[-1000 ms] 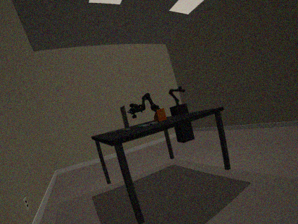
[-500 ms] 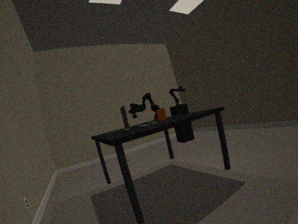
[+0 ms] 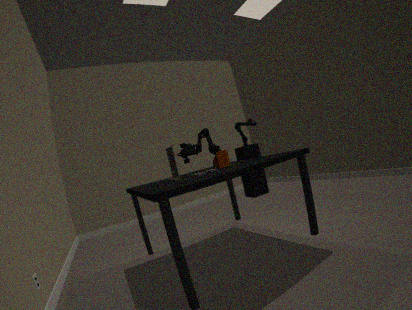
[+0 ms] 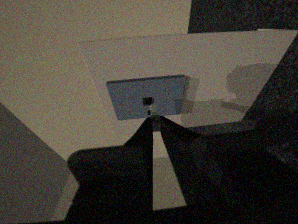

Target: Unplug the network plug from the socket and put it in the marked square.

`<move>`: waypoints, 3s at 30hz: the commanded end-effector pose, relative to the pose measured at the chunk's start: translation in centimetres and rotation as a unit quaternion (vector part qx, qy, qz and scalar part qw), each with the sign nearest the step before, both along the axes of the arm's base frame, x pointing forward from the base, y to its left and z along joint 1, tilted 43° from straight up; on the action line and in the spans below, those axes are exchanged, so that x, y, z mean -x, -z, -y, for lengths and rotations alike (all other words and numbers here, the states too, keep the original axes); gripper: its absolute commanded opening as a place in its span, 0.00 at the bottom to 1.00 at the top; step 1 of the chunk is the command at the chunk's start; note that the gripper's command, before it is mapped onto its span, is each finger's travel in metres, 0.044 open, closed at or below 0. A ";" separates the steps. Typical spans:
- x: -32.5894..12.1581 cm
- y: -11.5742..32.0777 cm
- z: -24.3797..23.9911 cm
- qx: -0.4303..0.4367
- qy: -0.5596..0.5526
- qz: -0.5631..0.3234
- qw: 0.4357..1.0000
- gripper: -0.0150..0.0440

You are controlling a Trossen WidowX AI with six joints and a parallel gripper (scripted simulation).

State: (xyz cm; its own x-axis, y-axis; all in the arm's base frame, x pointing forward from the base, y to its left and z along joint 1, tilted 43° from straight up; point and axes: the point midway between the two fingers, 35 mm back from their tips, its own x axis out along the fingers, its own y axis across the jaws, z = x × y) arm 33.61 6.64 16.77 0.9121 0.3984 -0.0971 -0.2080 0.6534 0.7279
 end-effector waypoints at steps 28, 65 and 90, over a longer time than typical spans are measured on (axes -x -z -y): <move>1.0 -0.2 0.3 0.000 0.000 -0.001 1.000 0.25; 3.9 1.6 -1.9 -0.034 0.117 -0.109 0.987 0.25; 7.1 9.1 4.9 -0.035 0.413 -0.200 0.888 0.25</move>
